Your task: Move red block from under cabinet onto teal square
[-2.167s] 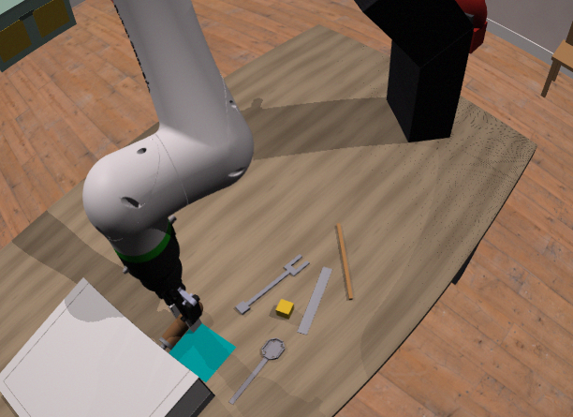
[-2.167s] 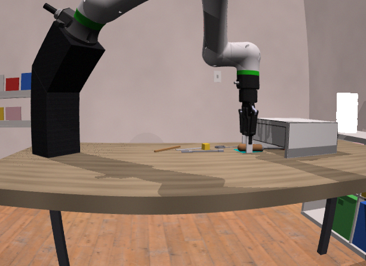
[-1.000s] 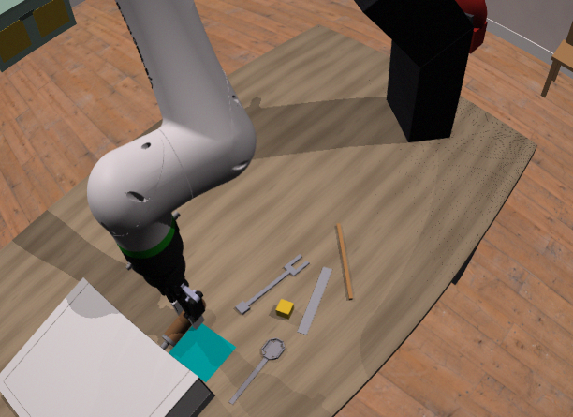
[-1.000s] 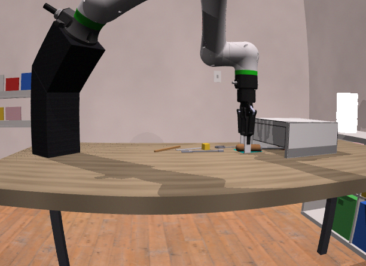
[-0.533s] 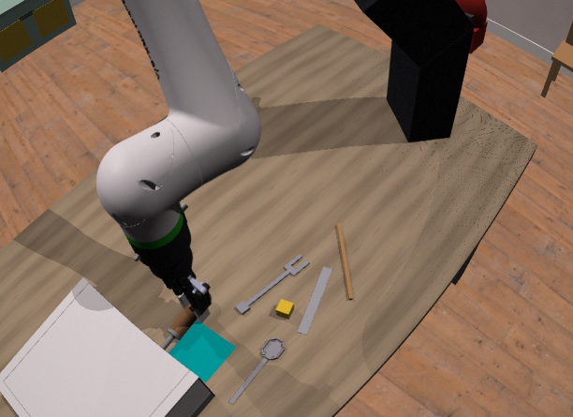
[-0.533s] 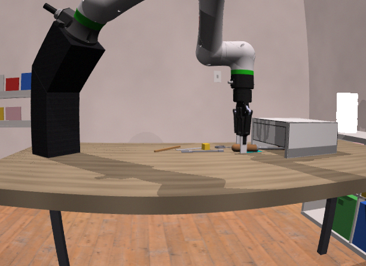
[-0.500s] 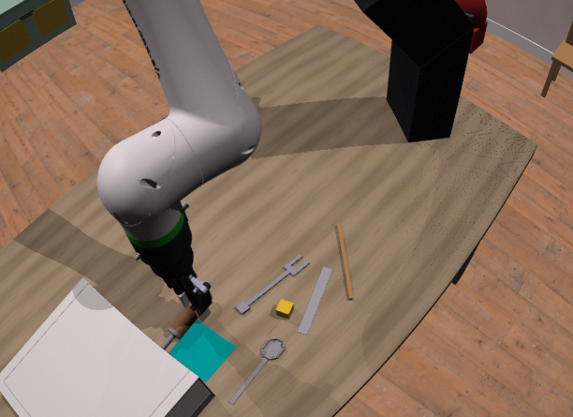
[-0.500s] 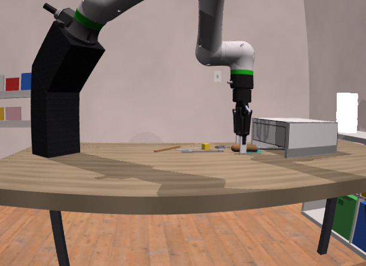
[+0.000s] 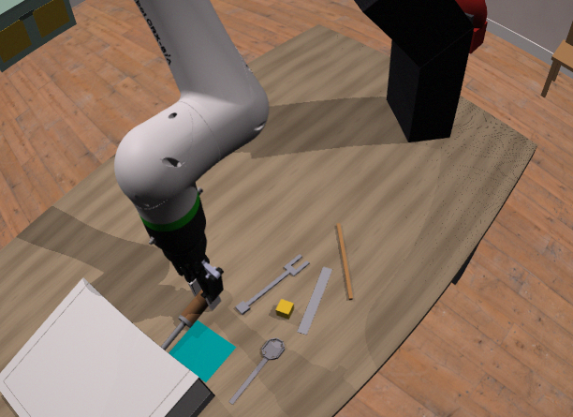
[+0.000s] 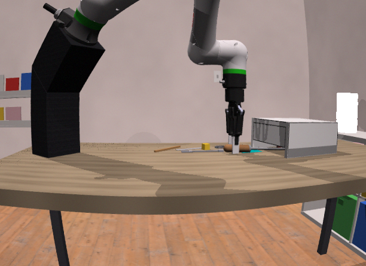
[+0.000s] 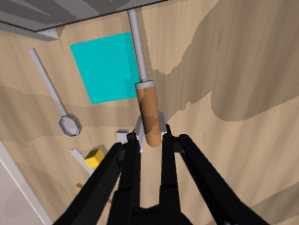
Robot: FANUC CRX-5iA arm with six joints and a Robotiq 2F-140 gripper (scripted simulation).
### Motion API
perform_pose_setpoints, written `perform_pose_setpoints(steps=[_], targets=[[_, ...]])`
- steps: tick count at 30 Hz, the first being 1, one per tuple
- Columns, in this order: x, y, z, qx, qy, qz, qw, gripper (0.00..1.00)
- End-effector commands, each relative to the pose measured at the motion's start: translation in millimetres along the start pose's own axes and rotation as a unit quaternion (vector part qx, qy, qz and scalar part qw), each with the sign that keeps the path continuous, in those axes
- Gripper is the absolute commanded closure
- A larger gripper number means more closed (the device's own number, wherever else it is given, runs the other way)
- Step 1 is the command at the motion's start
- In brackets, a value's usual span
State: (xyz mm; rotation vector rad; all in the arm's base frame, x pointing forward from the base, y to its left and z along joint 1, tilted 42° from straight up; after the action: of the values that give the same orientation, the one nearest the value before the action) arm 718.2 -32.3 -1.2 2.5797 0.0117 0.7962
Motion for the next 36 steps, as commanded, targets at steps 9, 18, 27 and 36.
perform_pose_setpoints(steps=[9,18,27,36], targets=[[-32,4,0,0.0,0.001,0.0,1.0,1.0],[-53,6,0,0.0,0.001,0.0,1.0,1.0],[-80,10,0,0.0,0.001,0.0,1.0,1.0],[-99,12,0,0.0,0.001,0.0,1.0,1.0]])
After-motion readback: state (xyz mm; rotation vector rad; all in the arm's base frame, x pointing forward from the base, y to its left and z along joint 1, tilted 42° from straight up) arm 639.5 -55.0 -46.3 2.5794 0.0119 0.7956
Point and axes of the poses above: the point where the finger pads meet when closed, its own z axis out along the fingers, its own y axis across the jaws, x = y × z, the point moved 1 cm from there along -z, back along the fingers, and after that the axes turned 7 degrees about z, right-handed, at the moved point
